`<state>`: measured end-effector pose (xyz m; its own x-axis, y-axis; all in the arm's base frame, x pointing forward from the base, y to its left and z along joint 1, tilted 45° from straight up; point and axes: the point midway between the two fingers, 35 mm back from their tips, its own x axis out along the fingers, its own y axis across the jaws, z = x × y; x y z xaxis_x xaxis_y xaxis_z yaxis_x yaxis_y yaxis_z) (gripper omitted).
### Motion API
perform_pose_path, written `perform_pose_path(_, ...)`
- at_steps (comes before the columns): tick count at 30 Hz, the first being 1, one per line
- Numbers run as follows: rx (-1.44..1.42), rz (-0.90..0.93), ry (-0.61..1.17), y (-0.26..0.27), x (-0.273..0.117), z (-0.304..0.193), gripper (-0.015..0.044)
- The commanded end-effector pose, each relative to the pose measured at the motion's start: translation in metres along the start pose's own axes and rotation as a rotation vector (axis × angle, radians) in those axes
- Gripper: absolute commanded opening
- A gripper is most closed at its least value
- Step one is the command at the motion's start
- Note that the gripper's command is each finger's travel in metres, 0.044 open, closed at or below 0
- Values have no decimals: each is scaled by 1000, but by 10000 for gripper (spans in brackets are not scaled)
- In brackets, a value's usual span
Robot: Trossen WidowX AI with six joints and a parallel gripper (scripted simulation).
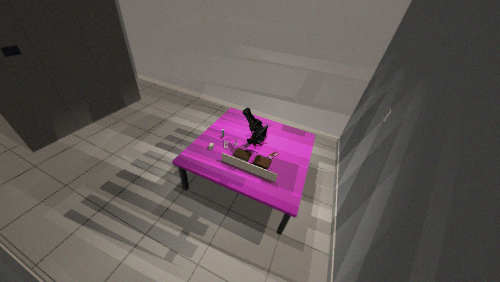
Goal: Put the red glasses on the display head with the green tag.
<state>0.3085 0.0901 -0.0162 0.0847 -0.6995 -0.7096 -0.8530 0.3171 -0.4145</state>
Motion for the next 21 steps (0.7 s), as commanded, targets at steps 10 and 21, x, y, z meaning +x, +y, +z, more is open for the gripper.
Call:
perform_pose_path(10,-145,7,-3,-11,-12,-15,0)
perform_pose_path(21,-444,8,-9,-32,-14,-45,0)
